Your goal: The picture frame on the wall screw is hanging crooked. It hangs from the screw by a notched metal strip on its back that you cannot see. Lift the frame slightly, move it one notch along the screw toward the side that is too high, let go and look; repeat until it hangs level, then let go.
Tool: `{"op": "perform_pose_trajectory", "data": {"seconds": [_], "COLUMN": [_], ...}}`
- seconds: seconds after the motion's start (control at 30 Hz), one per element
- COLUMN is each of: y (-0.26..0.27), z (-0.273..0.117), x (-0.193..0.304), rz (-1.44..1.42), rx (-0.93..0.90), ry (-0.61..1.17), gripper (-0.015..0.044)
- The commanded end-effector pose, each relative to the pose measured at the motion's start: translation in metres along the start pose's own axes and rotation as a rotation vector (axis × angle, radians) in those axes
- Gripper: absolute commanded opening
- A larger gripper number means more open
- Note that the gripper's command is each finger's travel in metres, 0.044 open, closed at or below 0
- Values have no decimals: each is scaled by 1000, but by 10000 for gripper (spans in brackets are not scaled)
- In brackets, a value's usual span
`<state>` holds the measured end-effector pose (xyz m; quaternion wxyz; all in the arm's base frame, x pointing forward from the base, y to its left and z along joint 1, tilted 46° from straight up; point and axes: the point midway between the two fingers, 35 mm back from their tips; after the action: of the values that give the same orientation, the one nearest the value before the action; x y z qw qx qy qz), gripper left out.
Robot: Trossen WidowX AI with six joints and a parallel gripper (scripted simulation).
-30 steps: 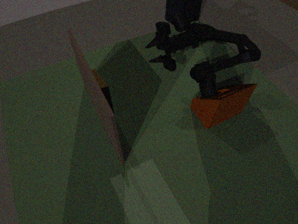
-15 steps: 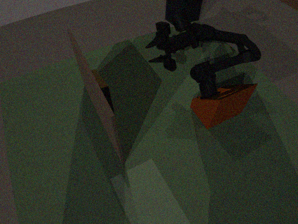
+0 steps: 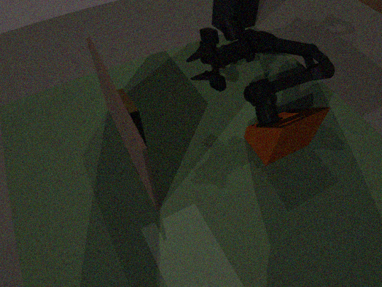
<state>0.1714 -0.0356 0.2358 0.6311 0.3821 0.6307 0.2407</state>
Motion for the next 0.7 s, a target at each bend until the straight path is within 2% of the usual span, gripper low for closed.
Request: {"op": "perform_pose_trajectory", "data": {"seconds": [0.0,0.67], "y": [0,0], "z": [0,6], "x": [0,-2], "rz": [-5,-2], "rx": [1,-4], "ry": [2,-3], "gripper": [260,260]}}
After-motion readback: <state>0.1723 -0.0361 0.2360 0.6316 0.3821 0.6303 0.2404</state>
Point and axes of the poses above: the point midway between the two fingers, 35 mm back from their tips, its own z axis out along the fingers, its own y axis across the jaws, x = y × z, and after that the axes turned 12 degrees about -z, right-handed
